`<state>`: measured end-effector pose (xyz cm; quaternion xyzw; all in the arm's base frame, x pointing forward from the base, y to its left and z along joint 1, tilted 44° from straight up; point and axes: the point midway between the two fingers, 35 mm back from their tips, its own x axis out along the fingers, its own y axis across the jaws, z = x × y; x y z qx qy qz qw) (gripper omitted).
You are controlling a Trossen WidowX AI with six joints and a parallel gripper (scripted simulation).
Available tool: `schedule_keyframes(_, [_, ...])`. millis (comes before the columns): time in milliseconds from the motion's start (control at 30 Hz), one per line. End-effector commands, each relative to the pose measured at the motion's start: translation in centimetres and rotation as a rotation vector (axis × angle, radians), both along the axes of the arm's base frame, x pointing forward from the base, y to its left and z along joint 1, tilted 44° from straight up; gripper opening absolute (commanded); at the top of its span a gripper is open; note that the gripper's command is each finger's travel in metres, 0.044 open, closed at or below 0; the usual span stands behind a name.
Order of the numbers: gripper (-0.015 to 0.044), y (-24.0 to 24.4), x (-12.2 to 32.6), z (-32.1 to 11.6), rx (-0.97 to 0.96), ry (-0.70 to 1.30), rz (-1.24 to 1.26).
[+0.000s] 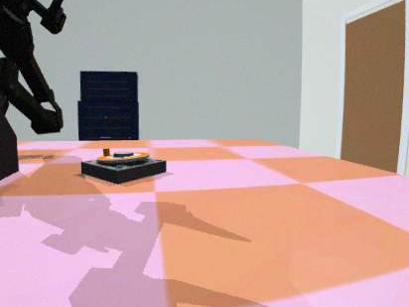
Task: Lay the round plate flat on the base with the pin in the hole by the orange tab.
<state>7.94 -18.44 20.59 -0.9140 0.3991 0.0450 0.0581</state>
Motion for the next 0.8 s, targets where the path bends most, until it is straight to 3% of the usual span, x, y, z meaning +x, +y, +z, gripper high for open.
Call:
schedule_keyframes(0, [0.0374,0.0,0.1,0.0,-0.004,0.01,0.008])
schedule_keyframes(233, [0.019,0.0,4.2,-1.8,-0.187,0.369,0.352])
schedule_keyframes(467, [0.0006,0.4,6.8,-2.9,-0.313,0.537,0.557])
schedule_keyframes(600, [0.0,0.5,8.2,-3.9,-0.409,0.641,0.668])
schedule_keyframes(767, [0.0,2.2,11.3,-6.2,-0.652,0.796,0.996])
